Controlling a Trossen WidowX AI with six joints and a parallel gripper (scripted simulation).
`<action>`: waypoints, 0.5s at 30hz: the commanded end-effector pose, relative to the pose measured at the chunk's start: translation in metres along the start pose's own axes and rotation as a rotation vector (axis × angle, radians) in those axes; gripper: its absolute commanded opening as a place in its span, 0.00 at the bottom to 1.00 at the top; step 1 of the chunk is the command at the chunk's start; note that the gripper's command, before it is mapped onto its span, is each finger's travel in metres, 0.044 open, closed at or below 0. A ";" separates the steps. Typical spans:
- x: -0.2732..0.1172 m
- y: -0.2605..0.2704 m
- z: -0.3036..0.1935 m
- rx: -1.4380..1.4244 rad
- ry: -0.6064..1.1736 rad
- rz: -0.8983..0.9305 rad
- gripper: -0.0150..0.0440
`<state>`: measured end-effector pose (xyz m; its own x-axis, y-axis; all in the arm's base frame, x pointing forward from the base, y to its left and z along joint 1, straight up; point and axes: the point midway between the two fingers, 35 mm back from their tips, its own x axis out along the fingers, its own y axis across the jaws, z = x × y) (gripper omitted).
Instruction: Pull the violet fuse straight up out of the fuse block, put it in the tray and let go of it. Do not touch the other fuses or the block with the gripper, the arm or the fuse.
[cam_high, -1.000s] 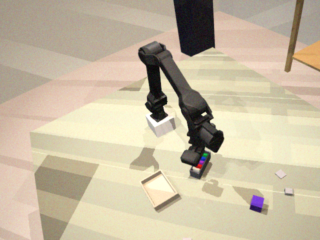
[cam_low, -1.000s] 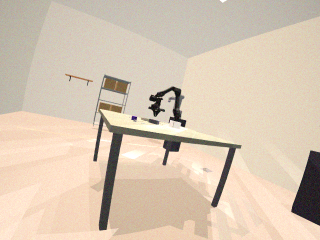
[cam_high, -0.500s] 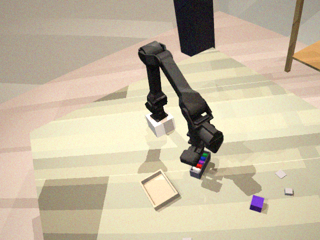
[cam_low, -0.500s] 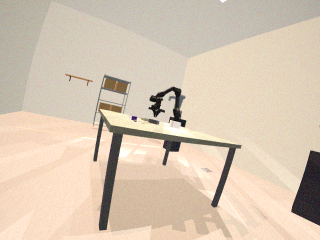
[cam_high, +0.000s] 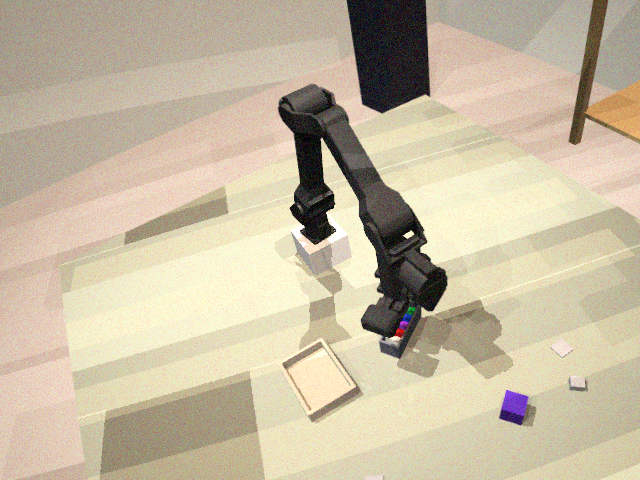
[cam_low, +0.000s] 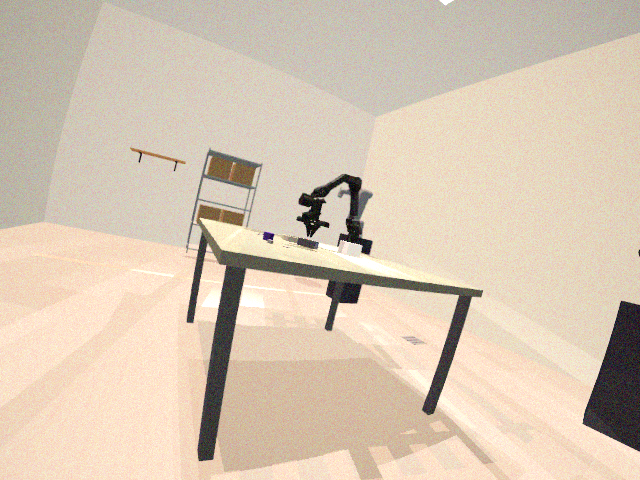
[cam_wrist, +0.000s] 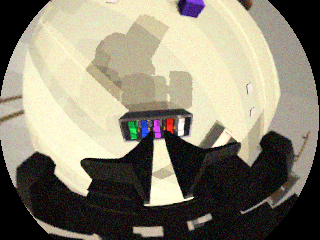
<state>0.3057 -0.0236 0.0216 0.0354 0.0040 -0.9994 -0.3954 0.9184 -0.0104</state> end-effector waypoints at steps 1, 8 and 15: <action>0.007 0.000 -0.002 0.003 0.011 0.001 0.37; 0.012 0.000 -0.002 0.003 0.011 0.001 0.37; 0.012 0.000 -0.002 0.003 0.011 0.001 0.37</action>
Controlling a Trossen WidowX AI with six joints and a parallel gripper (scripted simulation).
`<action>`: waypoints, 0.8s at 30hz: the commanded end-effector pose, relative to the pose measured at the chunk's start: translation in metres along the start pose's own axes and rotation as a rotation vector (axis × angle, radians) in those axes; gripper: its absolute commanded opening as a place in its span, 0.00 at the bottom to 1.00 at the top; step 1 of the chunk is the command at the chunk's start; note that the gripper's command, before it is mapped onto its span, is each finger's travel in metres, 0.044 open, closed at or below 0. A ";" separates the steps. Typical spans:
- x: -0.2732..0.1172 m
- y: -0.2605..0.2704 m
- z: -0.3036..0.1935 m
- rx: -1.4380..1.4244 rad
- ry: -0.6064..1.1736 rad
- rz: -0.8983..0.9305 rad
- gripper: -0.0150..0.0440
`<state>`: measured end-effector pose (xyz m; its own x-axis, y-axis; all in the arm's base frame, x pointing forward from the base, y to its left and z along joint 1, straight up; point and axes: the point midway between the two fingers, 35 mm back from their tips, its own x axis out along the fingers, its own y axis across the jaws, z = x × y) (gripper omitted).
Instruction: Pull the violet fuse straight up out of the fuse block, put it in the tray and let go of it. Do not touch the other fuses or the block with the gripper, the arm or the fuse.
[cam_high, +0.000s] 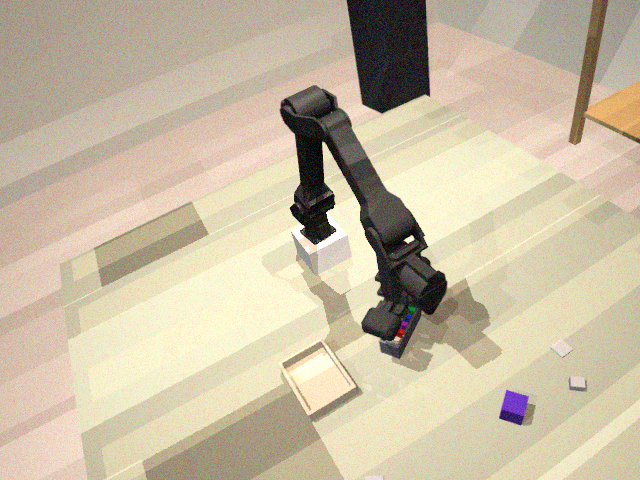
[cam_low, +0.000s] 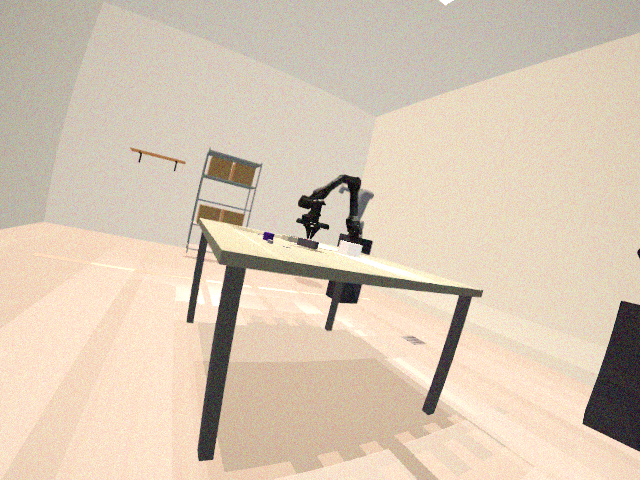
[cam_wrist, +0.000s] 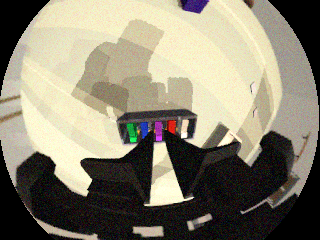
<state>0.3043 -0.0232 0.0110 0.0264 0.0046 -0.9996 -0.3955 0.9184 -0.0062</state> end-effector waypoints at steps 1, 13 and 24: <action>0.001 0.000 0.000 0.003 0.004 -0.003 0.37; 0.008 -0.001 0.000 0.003 0.004 -0.003 0.37; 0.011 -0.001 0.000 0.003 0.004 -0.003 0.37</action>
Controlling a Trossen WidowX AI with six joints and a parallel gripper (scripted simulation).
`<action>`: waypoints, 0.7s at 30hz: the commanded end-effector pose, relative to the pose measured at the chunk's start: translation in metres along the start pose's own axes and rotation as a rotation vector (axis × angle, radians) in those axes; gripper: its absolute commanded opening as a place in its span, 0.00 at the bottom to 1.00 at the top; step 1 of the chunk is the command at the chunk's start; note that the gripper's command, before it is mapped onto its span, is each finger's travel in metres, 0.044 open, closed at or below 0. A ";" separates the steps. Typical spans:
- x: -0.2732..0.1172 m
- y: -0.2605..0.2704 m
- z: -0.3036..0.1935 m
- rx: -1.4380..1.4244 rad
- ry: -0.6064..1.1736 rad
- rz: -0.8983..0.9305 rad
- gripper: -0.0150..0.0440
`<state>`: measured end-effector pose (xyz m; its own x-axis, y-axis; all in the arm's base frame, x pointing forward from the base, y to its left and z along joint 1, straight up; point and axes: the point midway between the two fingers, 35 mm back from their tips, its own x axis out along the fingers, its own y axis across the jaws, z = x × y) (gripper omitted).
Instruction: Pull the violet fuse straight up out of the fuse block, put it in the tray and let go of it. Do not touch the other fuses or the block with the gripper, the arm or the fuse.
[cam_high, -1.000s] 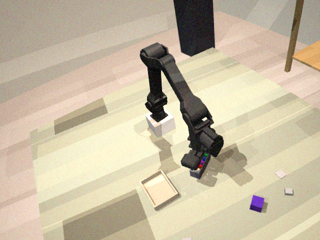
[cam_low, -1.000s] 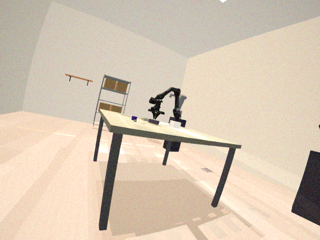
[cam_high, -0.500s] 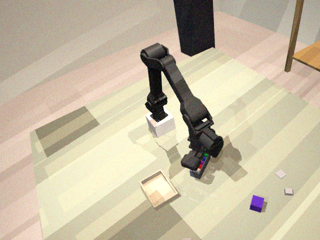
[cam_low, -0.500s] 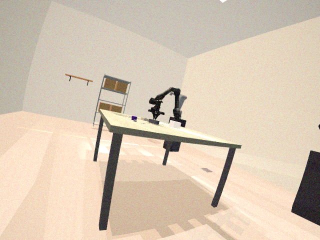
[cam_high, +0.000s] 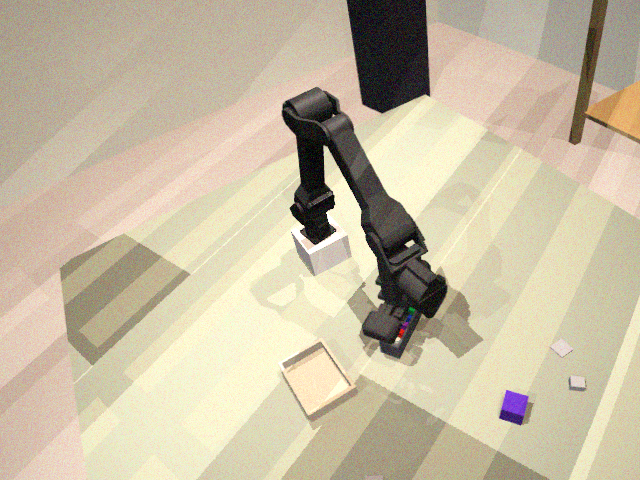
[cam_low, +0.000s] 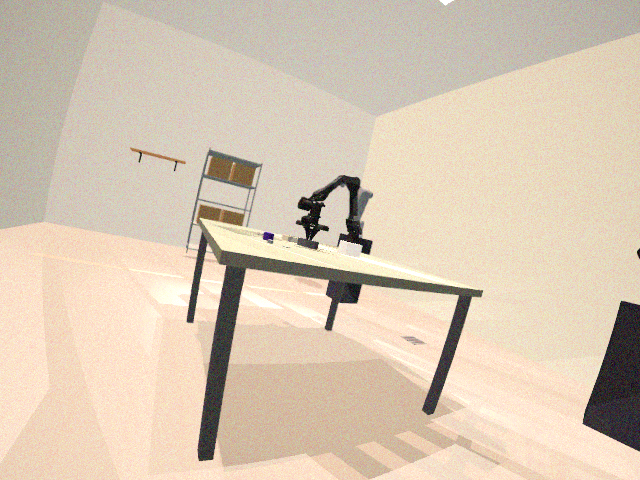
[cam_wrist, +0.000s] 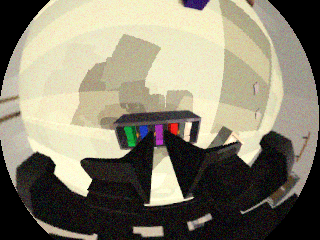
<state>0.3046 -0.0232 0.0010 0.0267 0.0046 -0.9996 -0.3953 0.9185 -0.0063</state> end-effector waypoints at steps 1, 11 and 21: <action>0.001 0.000 0.000 0.003 0.004 -0.003 0.37; 0.000 0.000 0.000 0.000 0.000 0.000 0.26; -0.002 0.000 0.000 0.000 0.001 0.000 0.25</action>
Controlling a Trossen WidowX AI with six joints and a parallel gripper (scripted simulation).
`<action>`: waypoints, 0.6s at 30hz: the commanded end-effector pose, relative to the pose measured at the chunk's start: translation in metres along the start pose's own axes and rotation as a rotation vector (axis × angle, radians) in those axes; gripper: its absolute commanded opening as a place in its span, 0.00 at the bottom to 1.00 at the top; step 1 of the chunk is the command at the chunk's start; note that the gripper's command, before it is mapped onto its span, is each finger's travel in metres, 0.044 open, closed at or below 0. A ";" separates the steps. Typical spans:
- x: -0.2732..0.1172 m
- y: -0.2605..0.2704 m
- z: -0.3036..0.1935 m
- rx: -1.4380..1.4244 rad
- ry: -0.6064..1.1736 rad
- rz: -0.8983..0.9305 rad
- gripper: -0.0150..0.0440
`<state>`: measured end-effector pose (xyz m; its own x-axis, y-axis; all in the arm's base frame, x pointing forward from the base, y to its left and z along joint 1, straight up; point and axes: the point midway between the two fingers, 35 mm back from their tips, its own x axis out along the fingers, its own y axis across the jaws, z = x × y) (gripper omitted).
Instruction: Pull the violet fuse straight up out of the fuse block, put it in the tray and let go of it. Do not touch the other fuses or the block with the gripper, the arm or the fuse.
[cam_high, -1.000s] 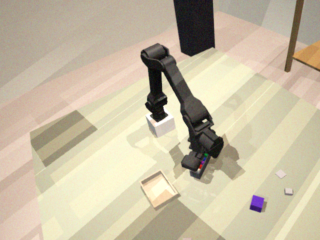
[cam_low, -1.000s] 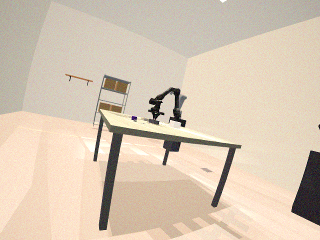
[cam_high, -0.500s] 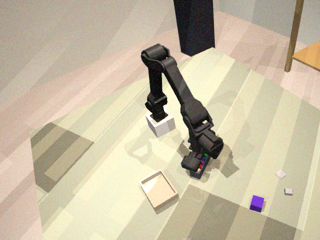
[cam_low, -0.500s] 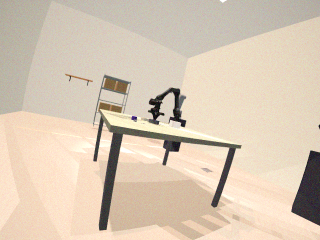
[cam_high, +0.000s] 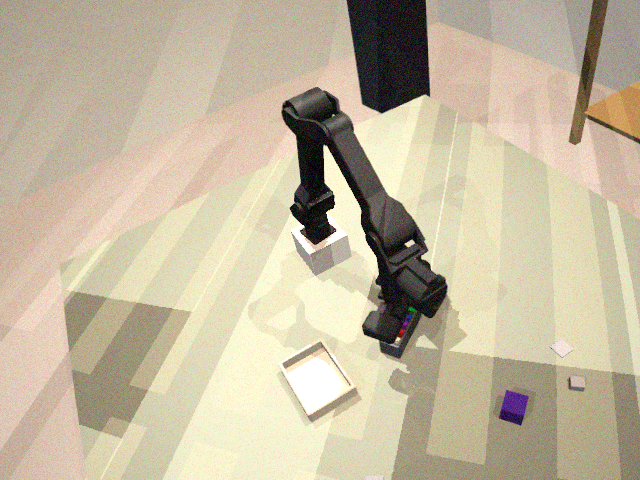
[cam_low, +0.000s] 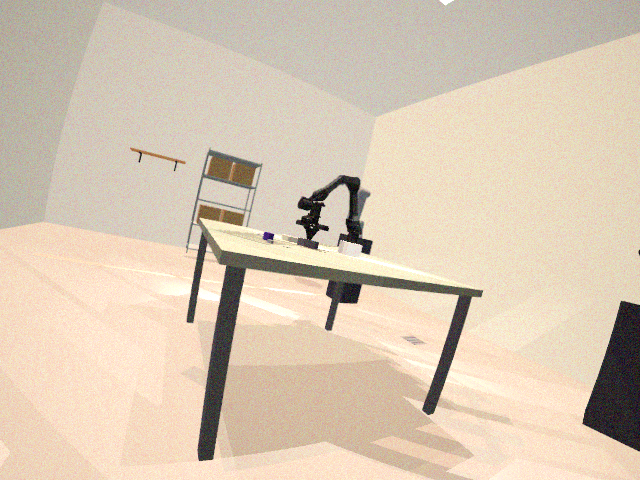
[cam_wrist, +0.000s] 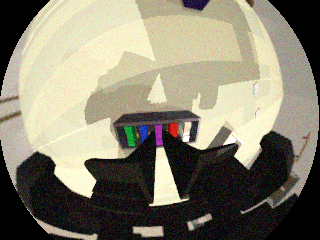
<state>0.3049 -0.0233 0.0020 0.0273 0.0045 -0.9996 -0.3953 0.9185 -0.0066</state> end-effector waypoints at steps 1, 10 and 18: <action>-0.002 0.000 0.000 0.000 0.001 0.000 0.25; -0.006 0.000 0.000 0.001 0.002 0.000 0.25; -0.010 0.000 0.000 0.001 0.002 -0.001 0.25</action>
<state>0.3052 -0.0233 0.0106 0.0273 0.0045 -0.9996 -0.3953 0.9185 -0.0066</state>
